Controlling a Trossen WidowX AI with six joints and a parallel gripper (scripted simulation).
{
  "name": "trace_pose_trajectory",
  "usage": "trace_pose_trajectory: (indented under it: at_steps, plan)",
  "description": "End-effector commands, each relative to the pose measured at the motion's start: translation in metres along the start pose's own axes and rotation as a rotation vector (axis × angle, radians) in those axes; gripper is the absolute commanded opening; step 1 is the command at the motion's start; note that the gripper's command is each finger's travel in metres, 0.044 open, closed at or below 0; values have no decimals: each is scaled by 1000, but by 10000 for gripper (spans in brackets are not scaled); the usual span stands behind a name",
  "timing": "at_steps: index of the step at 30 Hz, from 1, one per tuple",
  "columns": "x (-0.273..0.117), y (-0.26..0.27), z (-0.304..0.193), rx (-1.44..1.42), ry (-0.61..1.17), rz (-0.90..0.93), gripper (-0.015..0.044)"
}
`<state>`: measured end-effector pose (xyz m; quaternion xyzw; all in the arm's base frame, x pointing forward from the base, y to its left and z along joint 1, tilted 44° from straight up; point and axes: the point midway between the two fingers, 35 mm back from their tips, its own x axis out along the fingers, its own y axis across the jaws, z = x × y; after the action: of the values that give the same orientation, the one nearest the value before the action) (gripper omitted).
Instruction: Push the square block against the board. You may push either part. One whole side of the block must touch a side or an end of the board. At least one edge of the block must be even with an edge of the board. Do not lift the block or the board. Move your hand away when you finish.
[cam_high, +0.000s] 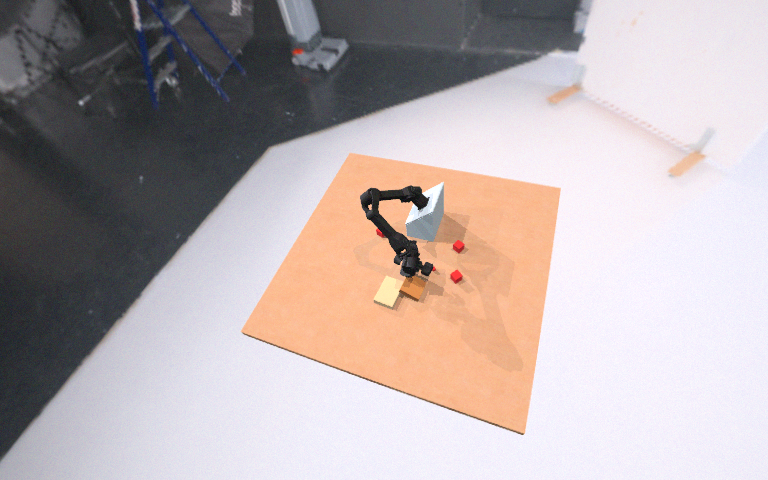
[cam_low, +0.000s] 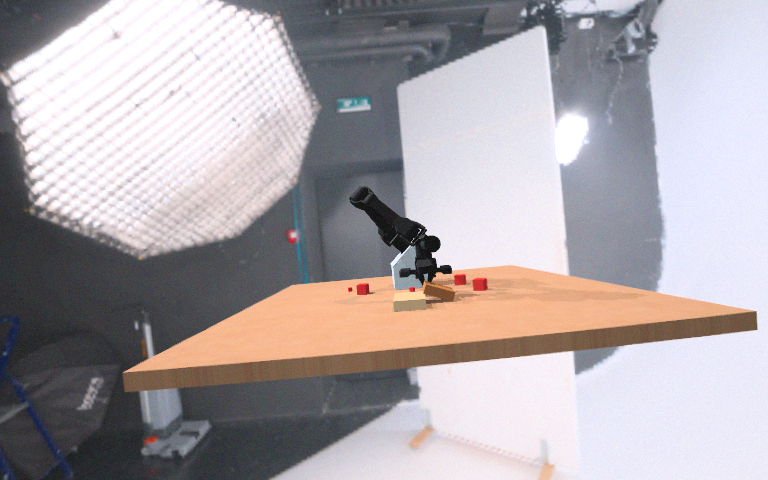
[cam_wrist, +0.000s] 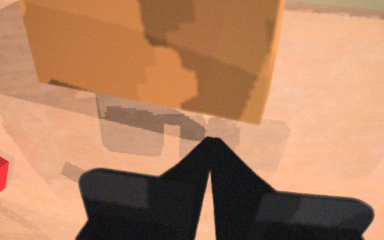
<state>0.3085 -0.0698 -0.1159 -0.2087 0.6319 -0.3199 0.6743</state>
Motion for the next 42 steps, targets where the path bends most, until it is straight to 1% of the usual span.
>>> trace_pose_trajectory:
  at_steps: [1, 12, 16, 21, 25, 30, 34, 42]
  plan:
    - [-1, -1, -5, 5, -3, 1, 0]
    - [-3, 0, -18, -1, 0, -1, 0]
    - [-54, 0, -18, 5, -3, 4, 0]
    - [-57, 1, -17, 3, -3, 4, 0]
    - [-57, 23, 3, -37, -4, 5, 0]
    - [-54, 33, 12, -54, -5, 6, 0]
    - [-5, 33, 11, -55, -5, 3, 0]
    - [-2, 33, 13, -55, -5, 3, 0]
